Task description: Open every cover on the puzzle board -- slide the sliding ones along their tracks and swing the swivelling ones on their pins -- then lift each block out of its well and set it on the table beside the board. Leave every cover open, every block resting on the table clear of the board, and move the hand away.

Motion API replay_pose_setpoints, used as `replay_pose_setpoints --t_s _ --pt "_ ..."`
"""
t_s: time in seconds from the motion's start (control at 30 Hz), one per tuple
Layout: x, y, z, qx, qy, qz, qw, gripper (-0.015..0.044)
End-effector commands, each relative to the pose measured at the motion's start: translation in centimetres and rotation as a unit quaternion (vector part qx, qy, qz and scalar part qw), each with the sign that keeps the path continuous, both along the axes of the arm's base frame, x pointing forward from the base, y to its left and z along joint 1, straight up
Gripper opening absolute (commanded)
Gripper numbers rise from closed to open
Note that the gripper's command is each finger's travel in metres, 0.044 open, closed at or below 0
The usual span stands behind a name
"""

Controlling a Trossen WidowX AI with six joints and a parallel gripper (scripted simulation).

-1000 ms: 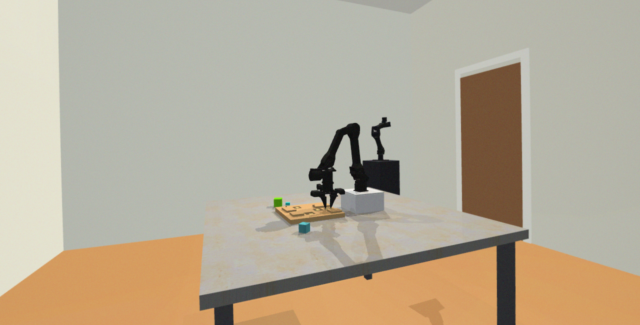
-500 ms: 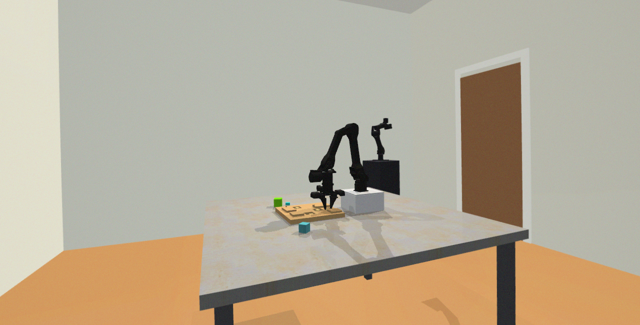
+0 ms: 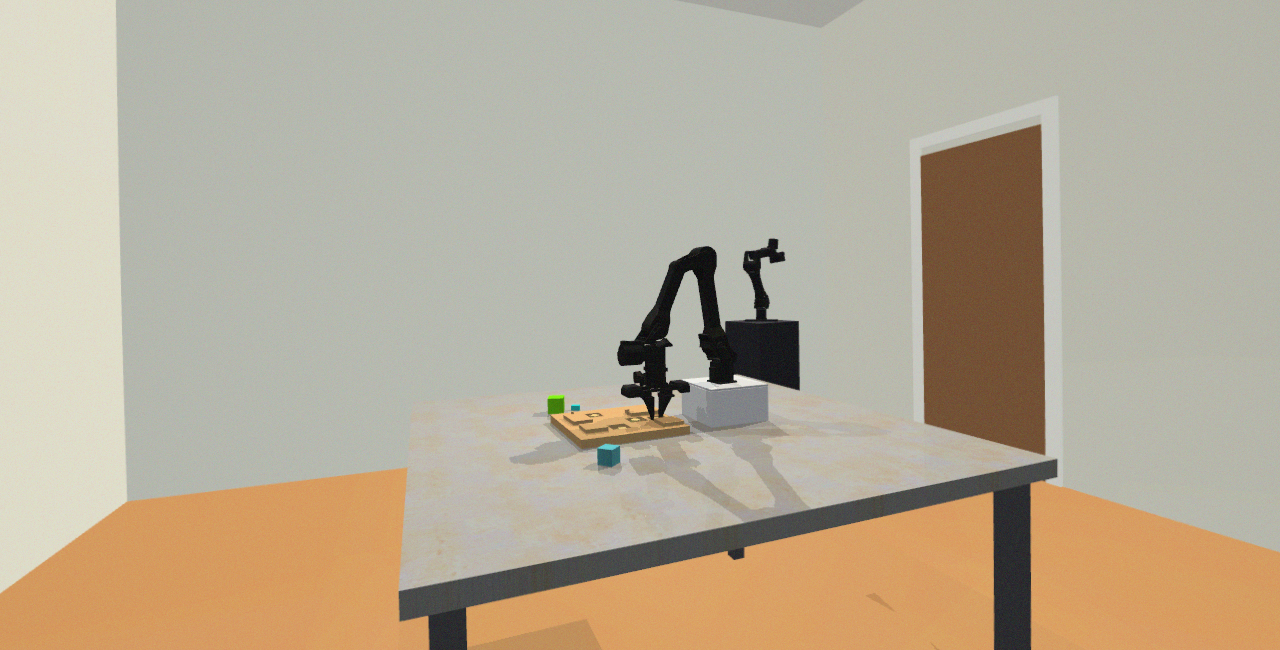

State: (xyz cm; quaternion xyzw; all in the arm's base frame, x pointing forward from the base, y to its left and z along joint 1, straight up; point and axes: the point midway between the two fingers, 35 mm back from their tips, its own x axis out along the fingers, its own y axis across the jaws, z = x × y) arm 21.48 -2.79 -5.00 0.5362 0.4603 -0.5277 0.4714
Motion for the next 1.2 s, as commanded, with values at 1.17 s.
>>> replay_pose_setpoints --t_s 1.17 --pt "0.0 0.0 4.3 0.001 0.000 0.001 1.000 0.0080"
